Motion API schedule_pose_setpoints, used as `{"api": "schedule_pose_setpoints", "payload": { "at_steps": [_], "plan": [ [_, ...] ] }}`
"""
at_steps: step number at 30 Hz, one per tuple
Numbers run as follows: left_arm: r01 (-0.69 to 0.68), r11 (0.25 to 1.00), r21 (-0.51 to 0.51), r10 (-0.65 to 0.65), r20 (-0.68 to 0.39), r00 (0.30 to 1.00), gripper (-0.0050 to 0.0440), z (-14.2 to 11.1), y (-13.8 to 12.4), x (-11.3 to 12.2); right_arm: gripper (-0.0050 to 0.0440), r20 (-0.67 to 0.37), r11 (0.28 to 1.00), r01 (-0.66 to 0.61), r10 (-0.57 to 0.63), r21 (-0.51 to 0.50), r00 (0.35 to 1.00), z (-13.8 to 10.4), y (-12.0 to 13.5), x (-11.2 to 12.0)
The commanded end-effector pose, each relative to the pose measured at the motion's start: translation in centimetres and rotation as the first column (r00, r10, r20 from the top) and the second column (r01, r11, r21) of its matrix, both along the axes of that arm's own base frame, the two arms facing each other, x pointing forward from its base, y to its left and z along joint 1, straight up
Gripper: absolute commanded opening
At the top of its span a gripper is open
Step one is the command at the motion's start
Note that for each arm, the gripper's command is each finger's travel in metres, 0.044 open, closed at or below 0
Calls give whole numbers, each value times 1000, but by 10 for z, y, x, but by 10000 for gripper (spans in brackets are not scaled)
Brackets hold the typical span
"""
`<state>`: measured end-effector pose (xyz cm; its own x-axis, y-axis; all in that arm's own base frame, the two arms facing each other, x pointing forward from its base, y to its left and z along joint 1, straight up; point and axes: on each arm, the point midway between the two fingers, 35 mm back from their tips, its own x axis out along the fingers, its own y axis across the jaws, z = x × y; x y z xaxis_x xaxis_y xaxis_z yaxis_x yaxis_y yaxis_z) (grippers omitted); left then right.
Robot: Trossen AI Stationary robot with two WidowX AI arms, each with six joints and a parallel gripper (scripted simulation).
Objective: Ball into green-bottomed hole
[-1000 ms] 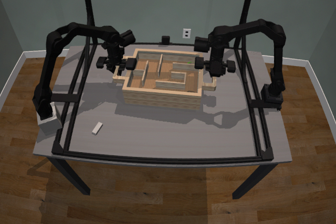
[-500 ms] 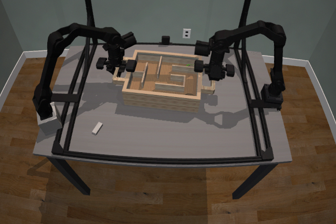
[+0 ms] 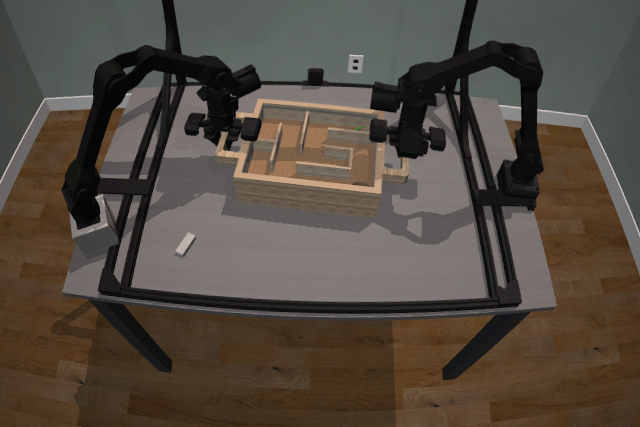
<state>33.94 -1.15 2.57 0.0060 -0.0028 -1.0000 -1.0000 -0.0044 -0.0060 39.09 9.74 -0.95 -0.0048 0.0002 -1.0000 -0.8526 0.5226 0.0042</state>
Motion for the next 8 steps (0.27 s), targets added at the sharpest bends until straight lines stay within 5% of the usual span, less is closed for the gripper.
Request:
{"api": "schedule_pose_setpoints", "payload": {
  "at_steps": [1, 8],
  "plan": [
    [-1, 1000, 3, 1, -6, 1000, 44, -5, 0, -1, 44, 5, 1000, 0, 0, 0, 1000, -3, 0, 1],
    [-1, 1000, 3, 1, -6, 1000, 180, -5, 0, -1, 180, 5, 1000, 0, 0, 0, 1000, -3, 0, 1]
  ]
}}
